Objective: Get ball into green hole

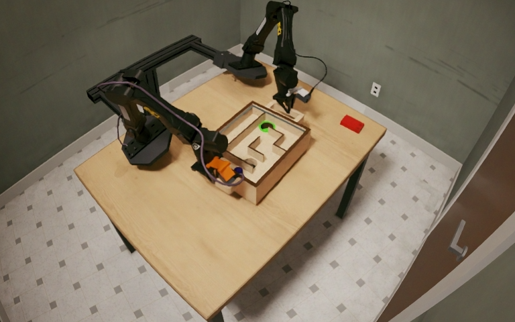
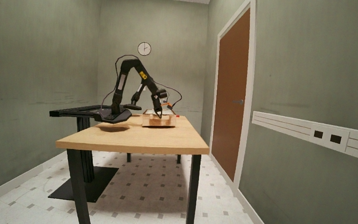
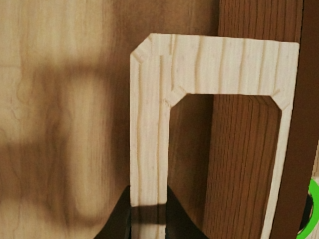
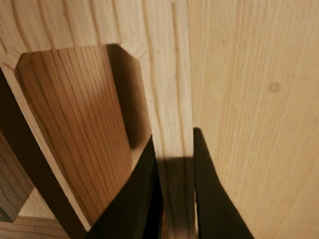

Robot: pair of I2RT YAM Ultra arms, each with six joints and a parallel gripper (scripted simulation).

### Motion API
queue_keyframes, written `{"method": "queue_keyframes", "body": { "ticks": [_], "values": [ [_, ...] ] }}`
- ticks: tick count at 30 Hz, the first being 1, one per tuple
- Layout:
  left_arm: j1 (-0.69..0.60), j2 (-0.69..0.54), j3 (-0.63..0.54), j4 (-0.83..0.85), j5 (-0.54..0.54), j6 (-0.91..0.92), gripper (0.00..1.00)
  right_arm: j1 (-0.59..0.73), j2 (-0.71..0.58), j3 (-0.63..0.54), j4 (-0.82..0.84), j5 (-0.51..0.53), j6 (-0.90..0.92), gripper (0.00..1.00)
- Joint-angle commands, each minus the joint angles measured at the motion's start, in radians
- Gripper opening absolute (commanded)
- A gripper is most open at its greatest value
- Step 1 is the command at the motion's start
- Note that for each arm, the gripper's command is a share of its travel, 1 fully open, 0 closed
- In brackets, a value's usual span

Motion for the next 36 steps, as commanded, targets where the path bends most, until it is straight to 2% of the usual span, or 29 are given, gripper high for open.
{"method": "queue_keyframes", "body": {
  "ticks": [1, 2, 3, 5, 7, 10, 11, 12, 13, 14, 17, 19, 22, 23, 27, 28, 29, 30, 33, 36],
  "values": [
    [-0.034, -0.048, 0.059, 0.063, -0.047, 0.013, 0.0, 0.019, -0.075, 0.05, 0.088, 0.041, -0.02, 0.0],
    [-0.029, -0.012, 0.065, 0.053, -0.032, 0.018, 0.0, 0.026, -0.068, 0.059, 0.063, 0.043, -0.014, 0.0],
    [-0.032, 0.008, 0.081, -0.027, -0.038, -0.012, 0.0, -0.019, -0.059, 0.068, 0.051, 0.016, -0.025, 0.0],
    [-0.037, -0.024, 0.077, 0.015, -0.046, 0.004, 0.0, -0.005, -0.062, 0.062, 0.073, 0.021, -0.026, 0.0],
    [-0.045, -0.023, 0.091, -0.042, -0.082, -0.027, 0.0, -0.031, -0.051, 0.044, 0.124, -0.025, -0.05, 0.0],
    [-0.039, -0.031, 0.087, -0.005, -0.057, -0.006, 0.0, -0.003, -0.045, 0.053, 0.09, 0.006, -0.024, 0.0],
    [-0.014, -0.024, 0.085, 0.012, -0.034, 0.014, 0.0, 0.01, -0.005, 0.055, 0.056, 0.028, 0.006, 0.0],
    [0.0, -0.042, 0.072, 0.056, -0.039, 0.022, 0.0, 0.02, -0.051, 0.057, 0.073, 0.04, 0.011, 0.0],
    [0.008, -0.04, 0.072, 0.055, 0.009, 0.034, 0.0, 0.025, -0.05, 0.072, 0.03, 0.052, 0.024, 0.0],
    [0.013, -0.032, 0.007, 0.086, 0.002, 0.039, 0.0, 0.033, -0.059, 0.069, 0.039, 0.063, 0.028, 0.0],
    [0.025, -0.041, 0.011, 0.114, 0.042, 0.054, 0.0, 0.055, -0.054, 0.079, -0.03, 0.097, 0.043, 0.0],
    [0.011, -0.047, -0.042, 0.178, 0.011, 0.052, 0.0, 0.066, -0.072, 0.068, 0.028, 0.105, 0.033, 0.0],
    [-0.005, -0.045, 0.019, 0.064, -0.007, 0.031, 0.0, 0.054, -0.069, 0.089, 0.011, 0.071, 0.005, 0.0],
    [-0.014, -0.048, 0.035, 0.043, -0.031, 0.006, 0.0, 0.013, -0.077, 0.079, 0.046, 0.04, -0.017, 0.0],
    [-0.016, -0.049, 0.039, 0.063, -0.025, 0.019, 0.0, 0.015, -0.072, 0.078, 0.041, 0.056, -0.007, 0.0],
    [-0.022, -0.032, 0.069, -0.024, -0.047, -0.007, 0.0, -0.003, -0.032, 0.075, 0.049, 0.004, -0.028, 0.0],
    [-0.031, -0.042, 0.066, 0.004, -0.069, -0.009, 0.0, -0.008, -0.078, 0.064, 0.098, 0.005, -0.04, 0.0],
    [-0.034, -0.037, 0.083, -0.037, -0.068, -0.017, 0.0, -0.018, -0.013, 0.071, 0.089, -0.011, -0.043, 0.0],
    [-0.049, -0.027, 0.122, -0.092, -0.087, -0.037, 0.0, -0.042, -0.011, 0.065, 0.11, -0.043, -0.058, 0.0],
    [-0.048, -0.026, 0.119, -0.031, -0.074, -0.012, 0.0, -0.013, -0.05, 0.055, 0.111, -0.009, -0.042, 0.0]
  ]
}}
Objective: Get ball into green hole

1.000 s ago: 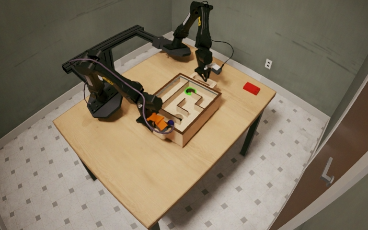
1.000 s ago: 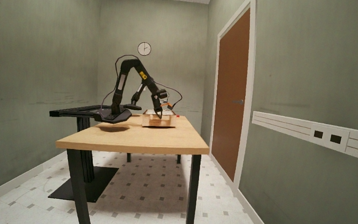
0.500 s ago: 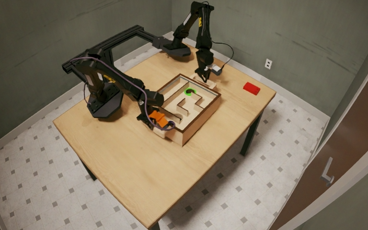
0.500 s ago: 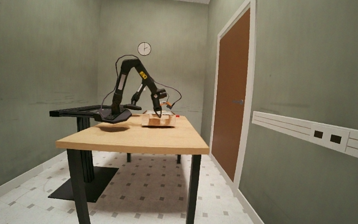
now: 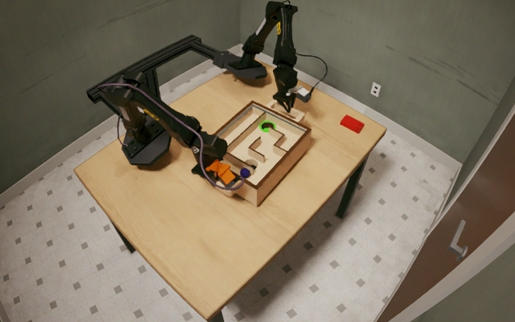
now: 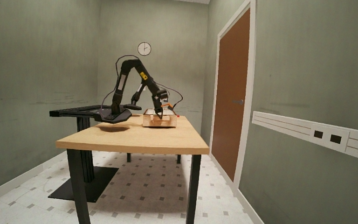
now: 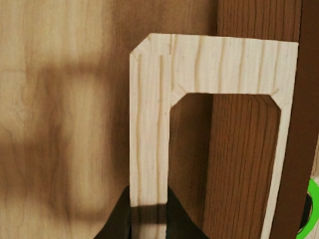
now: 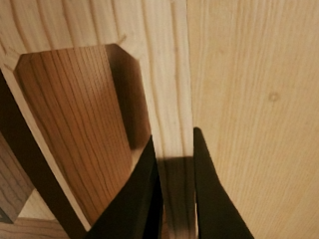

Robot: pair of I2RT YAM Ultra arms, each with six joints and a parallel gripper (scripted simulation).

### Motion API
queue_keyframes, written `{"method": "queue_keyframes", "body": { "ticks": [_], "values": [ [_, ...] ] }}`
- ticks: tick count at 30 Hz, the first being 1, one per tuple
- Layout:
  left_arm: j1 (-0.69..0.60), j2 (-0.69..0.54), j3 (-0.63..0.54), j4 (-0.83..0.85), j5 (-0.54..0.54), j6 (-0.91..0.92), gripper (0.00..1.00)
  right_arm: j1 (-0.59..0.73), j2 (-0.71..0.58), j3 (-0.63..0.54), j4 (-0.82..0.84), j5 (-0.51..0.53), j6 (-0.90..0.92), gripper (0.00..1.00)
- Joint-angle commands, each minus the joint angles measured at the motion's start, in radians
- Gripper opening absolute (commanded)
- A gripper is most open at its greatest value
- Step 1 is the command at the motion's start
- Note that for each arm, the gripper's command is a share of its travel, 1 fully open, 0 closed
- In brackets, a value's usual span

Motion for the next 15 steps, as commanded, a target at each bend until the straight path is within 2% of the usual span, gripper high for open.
{"method": "queue_keyframes", "body": {
  "ticks": [1, 2, 3, 4, 5, 6, 8, 9, 10, 13, 14, 15],
  "values": [
    [-0.03, -0.043, 0.056, 0.037, -0.05, 0.008, 0.0, 0.026, -0.065, 0.043, 0.093, 0.022, -0.014, 0.0],
    [-0.026, 0.007, 0.073, 0.016, -0.022, 0.013, 0.0, 0.027, -0.028, 0.062, 0.041, 0.028, 0.017, 0.0],
    [0.015, -0.037, 0.045, 0.075, 0.01, 0.032, 0.0, 0.035, -0.058, 0.058, 0.044, 0.055, 0.028, 0.0],
    [0.004, -0.036, -0.009, 0.113, 0.008, 0.037, 0.0, 0.042, -0.067, 0.048, 0.061, 0.067, 0.032, 0.0],
    [0.0, -0.045, -0.033, 0.154, -0.008, 0.041, 0.0, 0.048, -0.064, -0.026, 0.08, 0.081, 0.031, 0.0],
    [-0.009, -0.048, -0.023, 0.105, -0.022, 0.031, 0.0, 0.049, -0.07, 0.019, 0.073, 0.059, 0.025, 0.0],
    [-0.009, -0.048, -0.023, 0.105, -0.022, 0.031, 0.0, 0.049, -0.07, 0.019, 0.073, 0.059, 0.025, 0.0],
    [0.025, -0.054, -0.043, 0.165, 0.028, 0.056, 0.0, 0.065, -0.068, 0.033, 0.037, 0.099, 0.049, 0.0],
    [0.026, -0.065, -0.077, 0.206, 0.008, 0.06, 0.0, 0.075, -0.094, 0.032, 0.06, 0.109, 0.053, 0.0],
    [0.039, -0.069, -0.092, 0.23, 0.049, 0.078, 0.0, 0.099, -0.082, 0.056, -0.014, 0.138, 0.073, 0.0],
    [0.023, -0.07, -0.1, 0.236, 0.021, 0.071, 0.0, 0.098, -0.09, 0.051, 0.021, 0.127, 0.056, 0.0],
    [0.011, -0.058, -0.038, 0.093, 0.002, 0.031, 0.0, 0.07, -0.079, 0.068, -0.001, 0.071, 0.026, 0.0]
  ]
}}
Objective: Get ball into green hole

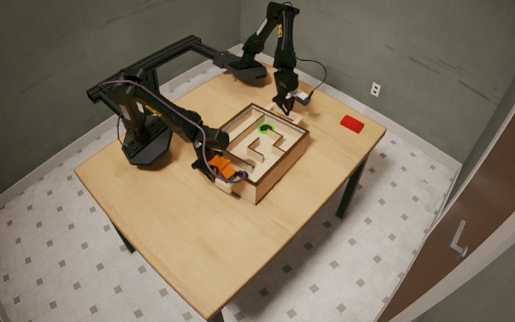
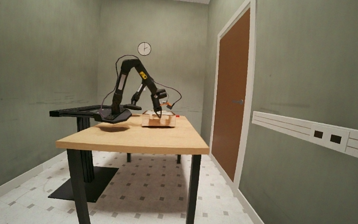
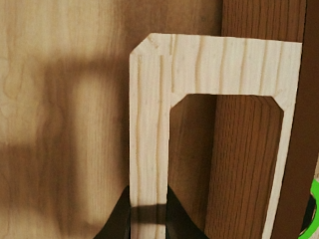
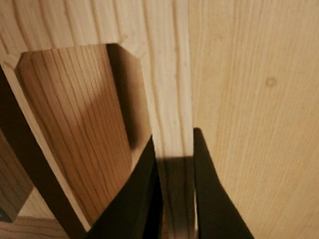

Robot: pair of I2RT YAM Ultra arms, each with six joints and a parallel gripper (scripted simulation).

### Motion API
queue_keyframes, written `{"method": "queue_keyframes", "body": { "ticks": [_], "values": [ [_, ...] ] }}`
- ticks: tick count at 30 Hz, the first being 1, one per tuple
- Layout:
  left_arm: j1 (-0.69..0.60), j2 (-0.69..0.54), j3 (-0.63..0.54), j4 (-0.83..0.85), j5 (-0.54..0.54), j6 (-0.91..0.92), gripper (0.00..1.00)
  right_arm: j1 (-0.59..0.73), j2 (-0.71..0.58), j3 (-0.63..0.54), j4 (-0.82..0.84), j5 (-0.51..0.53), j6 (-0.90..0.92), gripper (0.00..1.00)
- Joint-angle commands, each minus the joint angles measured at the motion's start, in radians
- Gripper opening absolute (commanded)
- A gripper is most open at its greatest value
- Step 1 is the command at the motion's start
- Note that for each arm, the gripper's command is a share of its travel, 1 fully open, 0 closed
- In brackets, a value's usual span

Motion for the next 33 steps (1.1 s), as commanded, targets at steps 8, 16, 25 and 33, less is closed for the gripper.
{"method": "queue_keyframes", "body": {
  "ticks": [8, 16, 25, 33],
  "values": [
    [-0.064, -0.046, 0.168, -0.12, -0.088, -0.026, 0.0, -0.051, 0.001, 0.076, 0.077, -0.046, -0.048, 0.0],
    [-0.009, -0.053, 0.088, 0.007, 0.004, 0.024, 0.0, 0.008, -0.05, 0.095, -0.021, 0.037, 0.014, 0.0],
    [-0.083, -0.063, 0.131, -0.071, -0.107, -0.039, 0.0, -0.045, -0.078, 0.018, 0.13, -0.044, -0.055, 0.0],
    [-0.079, -0.065, 0.121, -0.044, -0.088, -0.013, 0.0, -0.02, -0.068, 0.034, 0.105, -0.019, -0.023, 0.0]
  ]
}}
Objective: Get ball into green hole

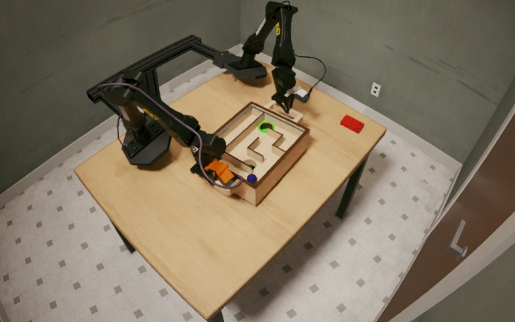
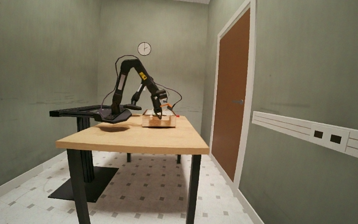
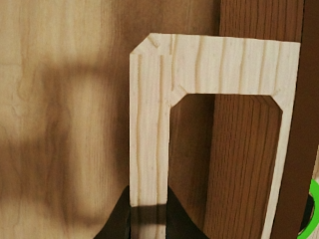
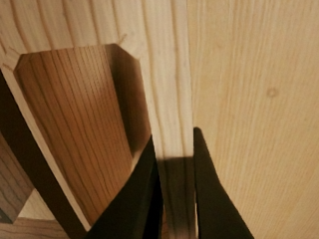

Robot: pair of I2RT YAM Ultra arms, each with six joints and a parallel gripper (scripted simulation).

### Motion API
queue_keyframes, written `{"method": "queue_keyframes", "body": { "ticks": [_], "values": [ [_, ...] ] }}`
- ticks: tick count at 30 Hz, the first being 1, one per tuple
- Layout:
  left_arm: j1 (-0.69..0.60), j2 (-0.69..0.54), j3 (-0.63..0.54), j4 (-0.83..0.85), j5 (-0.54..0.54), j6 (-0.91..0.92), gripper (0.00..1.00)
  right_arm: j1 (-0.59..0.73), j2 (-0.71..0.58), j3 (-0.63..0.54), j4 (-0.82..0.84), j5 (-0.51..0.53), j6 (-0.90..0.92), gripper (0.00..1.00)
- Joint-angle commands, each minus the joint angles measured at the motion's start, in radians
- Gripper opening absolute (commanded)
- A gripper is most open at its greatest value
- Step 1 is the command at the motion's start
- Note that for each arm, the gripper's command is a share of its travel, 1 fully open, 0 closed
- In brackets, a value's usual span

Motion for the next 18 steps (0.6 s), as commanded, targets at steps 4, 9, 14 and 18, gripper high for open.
{"method": "queue_keyframes", "body": {
  "ticks": [4, 9, 14, 18],
  "values": [
    [0.023, -0.063, -0.01, 0.123, 0.023, 0.065, 0.0, 0.062, -0.069, 0.079, -0.018, 0.084, 0.049, 0.0],
    [0.036, -0.07, -0.025, 0.156, 0.038, 0.073, 0.0, 0.089, -0.074, 0.108, -0.049, 0.105, 0.052, 0.0],
    [0.025, -0.071, -0.008, 0.154, 0.036, 0.075, 0.0, 0.096, -0.072, 0.123, -0.065, 0.109, 0.048, 0.0],
    [0.052, -0.069, -0.007, 0.156, 0.042, 0.074, 0.0, 0.093, -0.062, 0.142, -0.084, 0.103, 0.049, 0.0]
  ]
}}
